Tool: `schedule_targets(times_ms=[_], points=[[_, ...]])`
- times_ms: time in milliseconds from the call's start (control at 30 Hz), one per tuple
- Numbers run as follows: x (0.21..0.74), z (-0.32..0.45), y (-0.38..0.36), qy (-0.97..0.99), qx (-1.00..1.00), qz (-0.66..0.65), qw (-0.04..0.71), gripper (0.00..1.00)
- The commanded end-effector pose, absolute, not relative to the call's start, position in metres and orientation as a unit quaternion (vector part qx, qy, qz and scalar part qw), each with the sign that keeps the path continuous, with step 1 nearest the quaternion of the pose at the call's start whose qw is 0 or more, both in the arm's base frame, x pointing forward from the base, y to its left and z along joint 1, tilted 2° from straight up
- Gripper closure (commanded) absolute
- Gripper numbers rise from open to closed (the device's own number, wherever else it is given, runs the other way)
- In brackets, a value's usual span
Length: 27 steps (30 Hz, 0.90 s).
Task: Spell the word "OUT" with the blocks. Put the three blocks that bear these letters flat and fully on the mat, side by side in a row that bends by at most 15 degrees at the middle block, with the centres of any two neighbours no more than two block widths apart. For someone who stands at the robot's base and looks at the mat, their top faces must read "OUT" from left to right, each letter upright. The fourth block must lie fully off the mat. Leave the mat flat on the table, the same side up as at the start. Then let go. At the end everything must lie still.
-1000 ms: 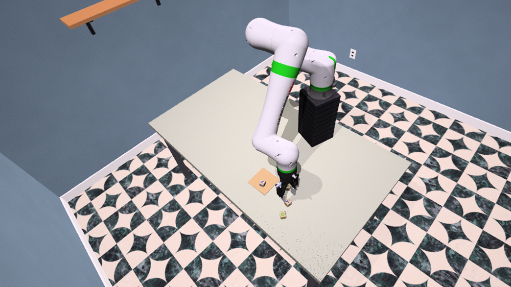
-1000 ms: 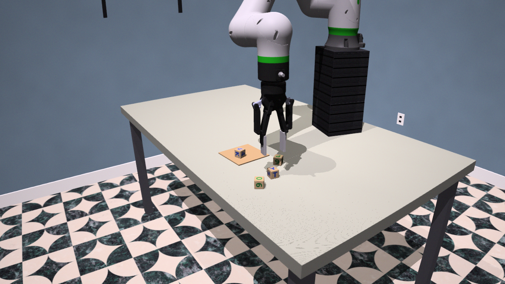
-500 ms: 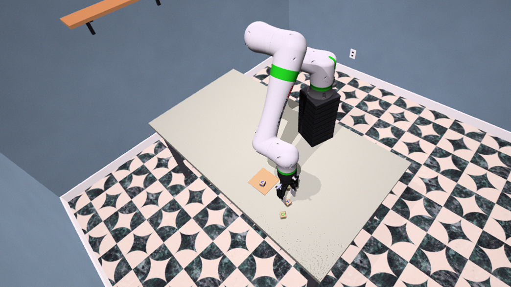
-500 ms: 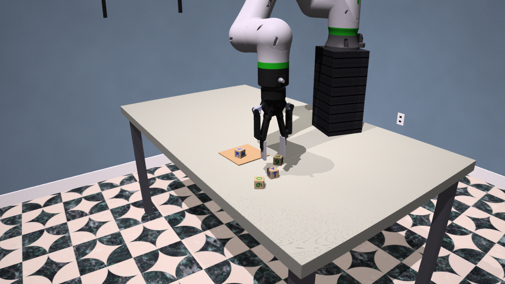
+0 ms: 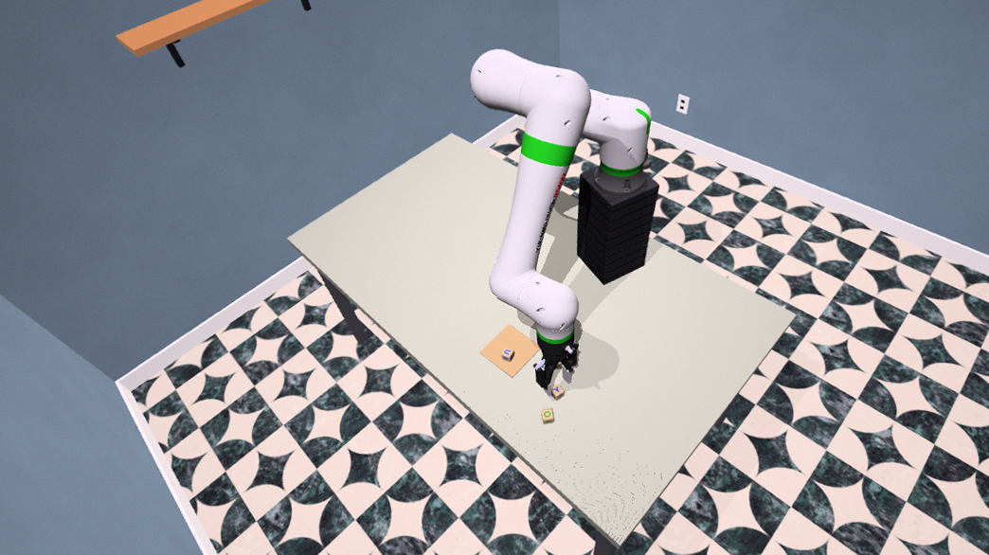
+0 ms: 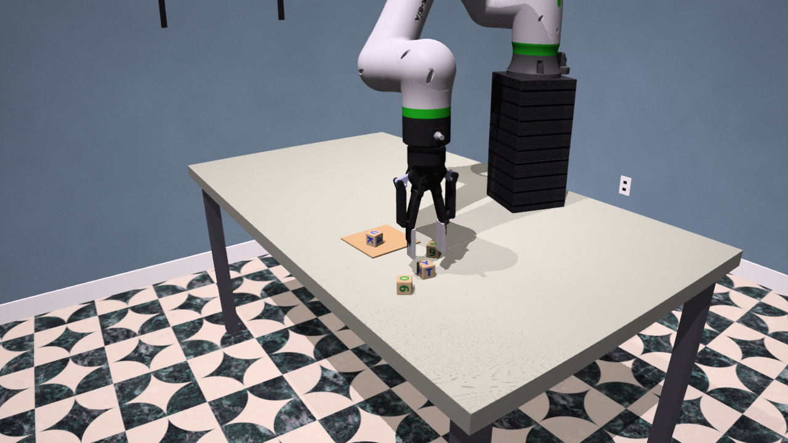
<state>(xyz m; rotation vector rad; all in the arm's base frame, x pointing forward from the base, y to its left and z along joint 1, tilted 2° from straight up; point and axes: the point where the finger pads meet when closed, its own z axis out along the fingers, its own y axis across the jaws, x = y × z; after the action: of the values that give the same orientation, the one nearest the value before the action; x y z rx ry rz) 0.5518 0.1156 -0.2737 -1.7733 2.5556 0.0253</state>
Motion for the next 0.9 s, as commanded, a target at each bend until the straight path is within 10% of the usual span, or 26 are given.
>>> schedule_targets(times_ms=[0, 867], points=[[0.5521, -0.2774, 0.1157, 0.821, -0.570, 0.008, 0.016, 0.60], [0.5522, -0.2847, 0.1158, 0.821, -0.570, 0.008, 0.016, 0.60]])
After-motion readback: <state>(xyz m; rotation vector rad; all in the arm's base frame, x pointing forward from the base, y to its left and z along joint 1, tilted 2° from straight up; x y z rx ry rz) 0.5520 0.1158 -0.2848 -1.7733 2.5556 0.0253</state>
